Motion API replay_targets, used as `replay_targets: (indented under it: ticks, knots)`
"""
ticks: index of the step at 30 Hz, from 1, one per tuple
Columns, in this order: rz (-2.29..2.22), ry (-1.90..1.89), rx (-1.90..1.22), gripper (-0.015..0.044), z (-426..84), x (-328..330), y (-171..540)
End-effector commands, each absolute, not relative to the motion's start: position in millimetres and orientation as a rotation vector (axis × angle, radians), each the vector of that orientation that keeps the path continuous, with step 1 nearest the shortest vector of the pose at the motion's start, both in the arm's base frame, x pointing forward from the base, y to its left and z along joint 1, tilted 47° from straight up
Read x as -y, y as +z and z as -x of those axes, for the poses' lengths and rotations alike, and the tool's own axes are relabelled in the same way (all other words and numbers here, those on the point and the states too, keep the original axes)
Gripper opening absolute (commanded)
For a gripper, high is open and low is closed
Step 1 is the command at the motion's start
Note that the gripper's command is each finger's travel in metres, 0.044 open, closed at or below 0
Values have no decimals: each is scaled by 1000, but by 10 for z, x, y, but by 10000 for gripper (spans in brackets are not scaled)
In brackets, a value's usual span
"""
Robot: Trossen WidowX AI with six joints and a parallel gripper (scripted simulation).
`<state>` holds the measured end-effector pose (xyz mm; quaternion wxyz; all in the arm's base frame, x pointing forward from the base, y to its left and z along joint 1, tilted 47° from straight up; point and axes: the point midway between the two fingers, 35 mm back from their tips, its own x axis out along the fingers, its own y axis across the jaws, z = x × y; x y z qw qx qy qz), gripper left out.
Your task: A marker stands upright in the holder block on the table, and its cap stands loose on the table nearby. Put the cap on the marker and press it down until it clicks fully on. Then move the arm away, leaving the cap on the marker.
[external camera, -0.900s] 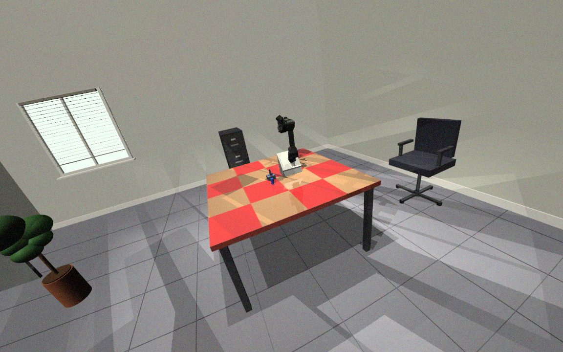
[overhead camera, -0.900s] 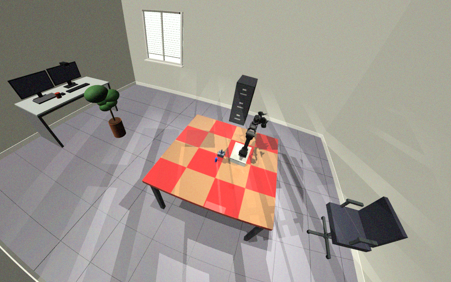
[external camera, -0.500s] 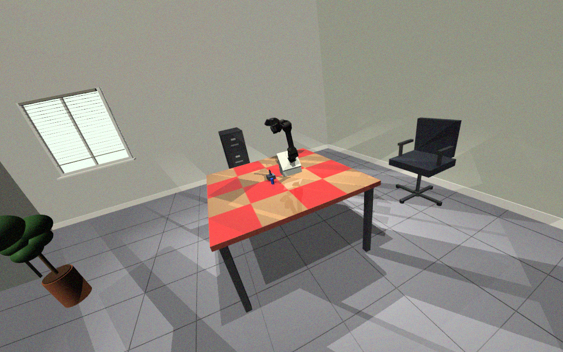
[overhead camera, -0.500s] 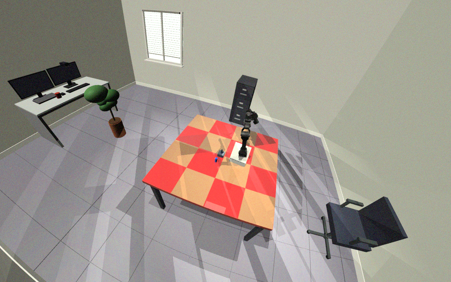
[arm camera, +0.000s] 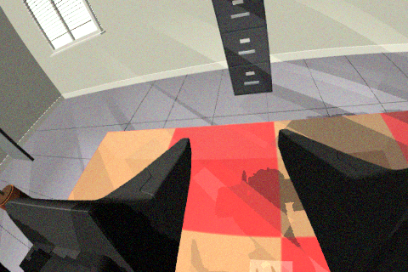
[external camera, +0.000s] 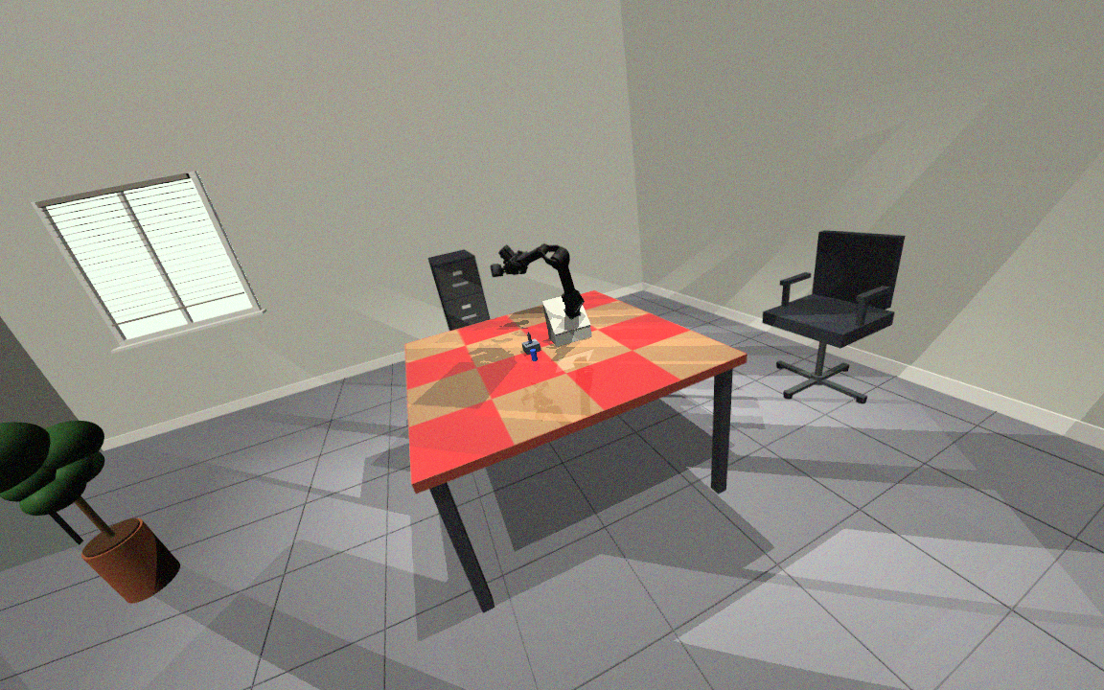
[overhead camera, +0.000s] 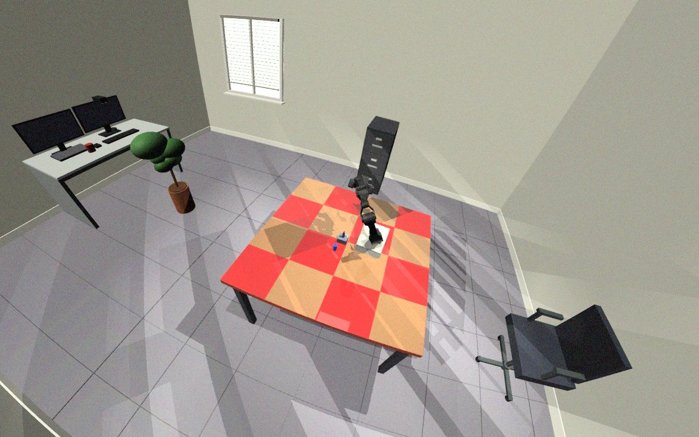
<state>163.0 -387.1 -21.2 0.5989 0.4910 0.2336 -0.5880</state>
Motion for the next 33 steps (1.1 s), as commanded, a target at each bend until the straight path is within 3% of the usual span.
replay_targets:
  ticks: [1,12,23,33]
  knots:
    - [-1164,-1123,-712,239,-2148,3341,-91]
    - [-1210,-509,-1128,239,-2922,1629,357]
    - [-1242,38,-1484,239,-2809,-38,1091]
    - [-1243,66,-1504,239,-2707,-194,1027]
